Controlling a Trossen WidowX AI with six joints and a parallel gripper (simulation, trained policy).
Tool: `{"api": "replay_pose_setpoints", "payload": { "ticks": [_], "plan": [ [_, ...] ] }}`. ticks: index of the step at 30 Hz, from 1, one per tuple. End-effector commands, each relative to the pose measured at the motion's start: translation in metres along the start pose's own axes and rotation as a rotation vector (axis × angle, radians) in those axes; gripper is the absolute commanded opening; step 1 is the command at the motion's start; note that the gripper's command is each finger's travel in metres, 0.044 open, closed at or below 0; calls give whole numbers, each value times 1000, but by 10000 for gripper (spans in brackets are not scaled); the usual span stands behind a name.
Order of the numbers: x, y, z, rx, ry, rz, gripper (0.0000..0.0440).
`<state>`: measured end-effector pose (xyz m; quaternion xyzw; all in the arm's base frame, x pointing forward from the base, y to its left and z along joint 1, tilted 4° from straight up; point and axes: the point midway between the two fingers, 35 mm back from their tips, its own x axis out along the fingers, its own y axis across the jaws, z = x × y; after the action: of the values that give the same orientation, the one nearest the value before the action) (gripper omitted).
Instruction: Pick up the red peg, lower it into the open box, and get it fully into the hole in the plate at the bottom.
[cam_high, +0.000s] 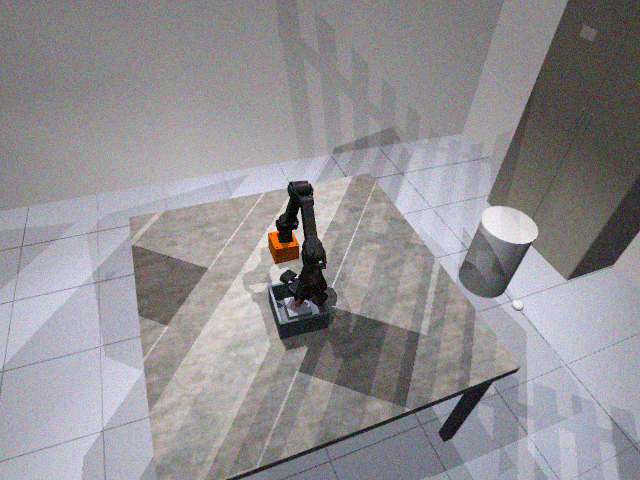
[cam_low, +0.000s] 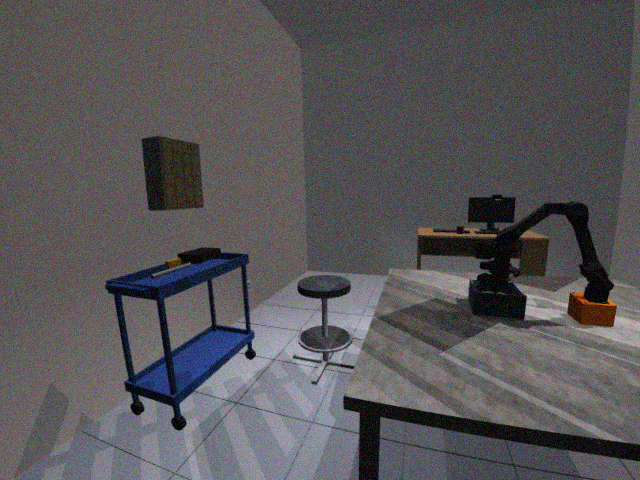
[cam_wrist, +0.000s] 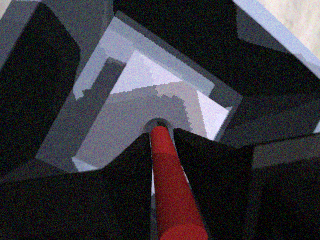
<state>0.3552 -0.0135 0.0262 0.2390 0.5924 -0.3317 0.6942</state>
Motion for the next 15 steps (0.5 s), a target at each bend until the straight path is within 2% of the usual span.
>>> {"api": "replay_pose_setpoints", "payload": {
  "ticks": [1,8,15],
  "plan": [
    [13,0,-1,-17,34,-3,146],
    [6,6,19,-67,33,22,154],
    [3,18,34,-47,82,38,326]
  ]
}}
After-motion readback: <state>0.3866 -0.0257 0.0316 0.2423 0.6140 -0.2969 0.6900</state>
